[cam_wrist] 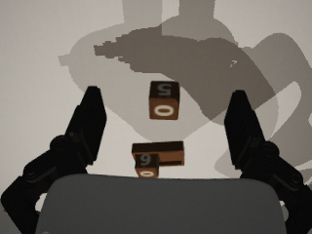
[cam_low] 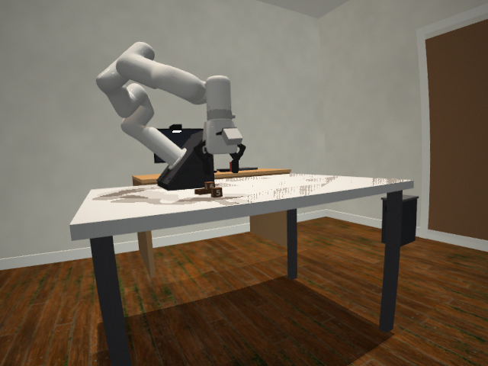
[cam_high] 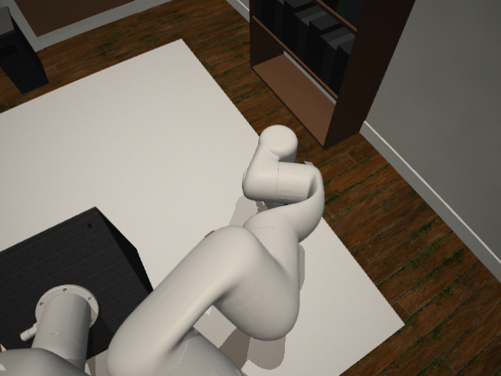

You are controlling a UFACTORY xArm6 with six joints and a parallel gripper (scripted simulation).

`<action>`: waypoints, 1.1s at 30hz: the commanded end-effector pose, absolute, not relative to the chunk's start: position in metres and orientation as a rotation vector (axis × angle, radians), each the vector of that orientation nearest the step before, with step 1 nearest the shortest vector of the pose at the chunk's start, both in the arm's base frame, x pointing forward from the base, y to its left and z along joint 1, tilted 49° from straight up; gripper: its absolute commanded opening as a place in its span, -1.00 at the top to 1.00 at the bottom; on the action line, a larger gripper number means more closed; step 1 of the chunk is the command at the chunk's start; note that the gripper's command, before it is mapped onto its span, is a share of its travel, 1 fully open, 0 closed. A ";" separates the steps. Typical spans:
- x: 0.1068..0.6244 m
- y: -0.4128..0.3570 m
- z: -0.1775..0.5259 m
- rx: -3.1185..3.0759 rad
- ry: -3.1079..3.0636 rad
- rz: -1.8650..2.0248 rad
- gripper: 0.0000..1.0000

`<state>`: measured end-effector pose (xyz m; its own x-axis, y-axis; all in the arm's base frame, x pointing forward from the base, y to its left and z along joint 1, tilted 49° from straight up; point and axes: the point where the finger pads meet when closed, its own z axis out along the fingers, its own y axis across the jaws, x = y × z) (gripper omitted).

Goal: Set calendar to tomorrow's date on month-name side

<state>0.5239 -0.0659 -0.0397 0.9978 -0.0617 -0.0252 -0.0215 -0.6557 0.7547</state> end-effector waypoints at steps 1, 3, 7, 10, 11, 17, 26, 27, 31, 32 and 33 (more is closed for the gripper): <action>0.525 -0.058 -0.033 2.286 -0.057 -0.058 -1.00; 0.525 -0.058 -0.033 2.286 -0.057 -0.058 -1.00; 0.525 -0.058 -0.033 2.286 -0.057 -0.058 -1.00; 0.525 -0.058 -0.033 2.286 -0.057 -0.058 -1.00; 0.525 -0.058 -0.033 2.286 -0.057 -0.058 -1.00; 0.525 -0.058 -0.033 2.286 -0.066 -0.054 -1.00; 0.517 -0.056 -0.031 2.262 -0.343 0.073 -1.00; 0.517 -0.055 -0.031 2.257 -0.373 0.087 -1.00; 0.515 -0.055 -0.031 2.252 -0.409 0.103 -1.00; 0.513 -0.055 -0.031 2.239 -0.481 0.136 -1.00; 0.512 -0.054 -0.030 2.227 -0.543 0.165 -1.00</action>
